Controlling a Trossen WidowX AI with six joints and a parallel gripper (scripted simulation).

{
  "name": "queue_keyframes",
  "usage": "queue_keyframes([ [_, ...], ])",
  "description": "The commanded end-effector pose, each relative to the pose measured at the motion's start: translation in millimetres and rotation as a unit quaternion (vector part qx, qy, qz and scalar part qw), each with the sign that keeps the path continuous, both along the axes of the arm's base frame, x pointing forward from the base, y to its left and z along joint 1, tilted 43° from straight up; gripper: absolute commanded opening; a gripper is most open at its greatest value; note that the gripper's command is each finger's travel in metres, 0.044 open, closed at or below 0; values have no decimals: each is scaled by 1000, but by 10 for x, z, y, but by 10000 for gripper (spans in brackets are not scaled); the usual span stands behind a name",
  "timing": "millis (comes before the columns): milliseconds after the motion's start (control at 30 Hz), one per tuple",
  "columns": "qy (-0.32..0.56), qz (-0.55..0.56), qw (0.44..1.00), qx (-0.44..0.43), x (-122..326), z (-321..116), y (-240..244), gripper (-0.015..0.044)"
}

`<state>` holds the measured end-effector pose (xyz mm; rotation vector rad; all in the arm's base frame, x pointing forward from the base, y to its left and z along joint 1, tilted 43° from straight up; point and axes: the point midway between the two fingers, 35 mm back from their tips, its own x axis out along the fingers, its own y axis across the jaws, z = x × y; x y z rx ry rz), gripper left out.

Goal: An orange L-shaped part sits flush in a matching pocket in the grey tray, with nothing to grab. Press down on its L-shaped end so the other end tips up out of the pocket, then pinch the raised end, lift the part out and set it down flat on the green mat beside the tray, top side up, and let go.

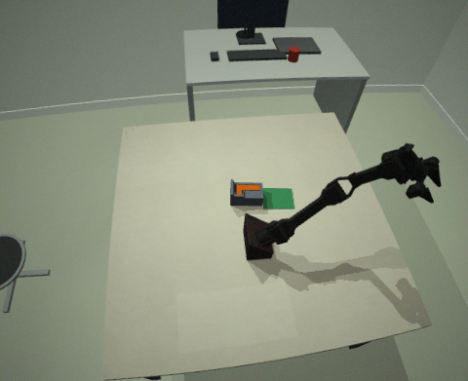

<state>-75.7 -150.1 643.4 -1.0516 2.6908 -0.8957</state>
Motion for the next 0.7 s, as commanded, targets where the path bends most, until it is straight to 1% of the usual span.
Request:
queue_keyframes([
  [0,-2,0,1000,-6,-17,11,20,374],
  [100,-21,-15,998,-52,-160,75,184,295],
  [167,-34,-22,994,-105,-290,160,377,242],
  [233,-37,-39,989,-137,-366,185,491,190],
  [267,-41,-43,985,-163,-423,223,605,180],
  [300,-34,-53,983,-172,-459,238,682,180],
  [367,-42,-62,970,-230,-557,313,941,180],
  [433,-45,-70,947,-309,-656,402,1319,180],
  [500,-28,-80,932,-351,-692,442,1596,180],
  [667,-11,-101,867,-487,-724,494,2393,180],
])
